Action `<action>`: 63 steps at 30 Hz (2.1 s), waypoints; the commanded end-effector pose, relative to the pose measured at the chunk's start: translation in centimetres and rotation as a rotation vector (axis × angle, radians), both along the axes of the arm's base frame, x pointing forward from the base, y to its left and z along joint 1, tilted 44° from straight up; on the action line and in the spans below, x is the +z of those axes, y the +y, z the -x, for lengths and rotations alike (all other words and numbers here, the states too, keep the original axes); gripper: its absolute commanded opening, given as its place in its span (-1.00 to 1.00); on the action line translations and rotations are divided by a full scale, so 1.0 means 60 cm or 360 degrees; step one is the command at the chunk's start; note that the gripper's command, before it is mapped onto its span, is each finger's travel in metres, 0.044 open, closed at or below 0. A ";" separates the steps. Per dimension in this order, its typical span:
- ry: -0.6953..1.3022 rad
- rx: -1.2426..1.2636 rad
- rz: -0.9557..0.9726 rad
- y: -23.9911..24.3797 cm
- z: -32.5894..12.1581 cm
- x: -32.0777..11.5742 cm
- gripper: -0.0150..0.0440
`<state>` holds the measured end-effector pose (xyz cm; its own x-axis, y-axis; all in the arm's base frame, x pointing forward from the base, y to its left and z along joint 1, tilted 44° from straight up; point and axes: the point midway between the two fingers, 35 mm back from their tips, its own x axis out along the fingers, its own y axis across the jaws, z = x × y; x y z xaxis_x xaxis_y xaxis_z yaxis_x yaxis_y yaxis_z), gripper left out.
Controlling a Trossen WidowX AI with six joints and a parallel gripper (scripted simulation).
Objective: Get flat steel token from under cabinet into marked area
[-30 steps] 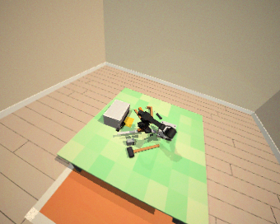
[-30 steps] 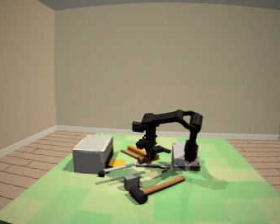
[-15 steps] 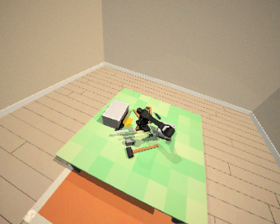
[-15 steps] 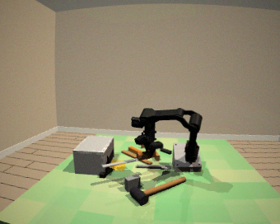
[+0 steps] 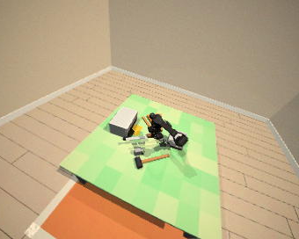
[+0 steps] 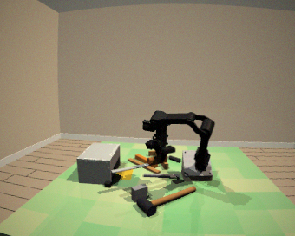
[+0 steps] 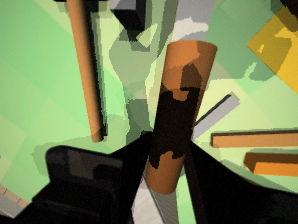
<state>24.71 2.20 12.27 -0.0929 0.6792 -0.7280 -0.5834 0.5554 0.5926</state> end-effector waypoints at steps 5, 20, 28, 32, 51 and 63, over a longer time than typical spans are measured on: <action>-0.0066 0.0043 -0.0012 -0.004 0.001 0.002 -0.49; -0.0193 0.0178 -0.0029 -0.005 0.002 0.001 -0.49; -0.0261 0.0251 -0.0037 -0.005 0.002 0.001 -0.49; -0.0295 0.0288 -0.0042 -0.005 0.003 0.001 -0.49; -0.0457 0.0462 -0.0062 -0.005 0.003 0.001 -0.49; -0.0560 0.0571 -0.0076 -0.005 0.003 0.001 -0.49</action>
<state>24.49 1.97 12.26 -0.0884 0.6774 -0.7303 -0.8917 0.2728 0.3611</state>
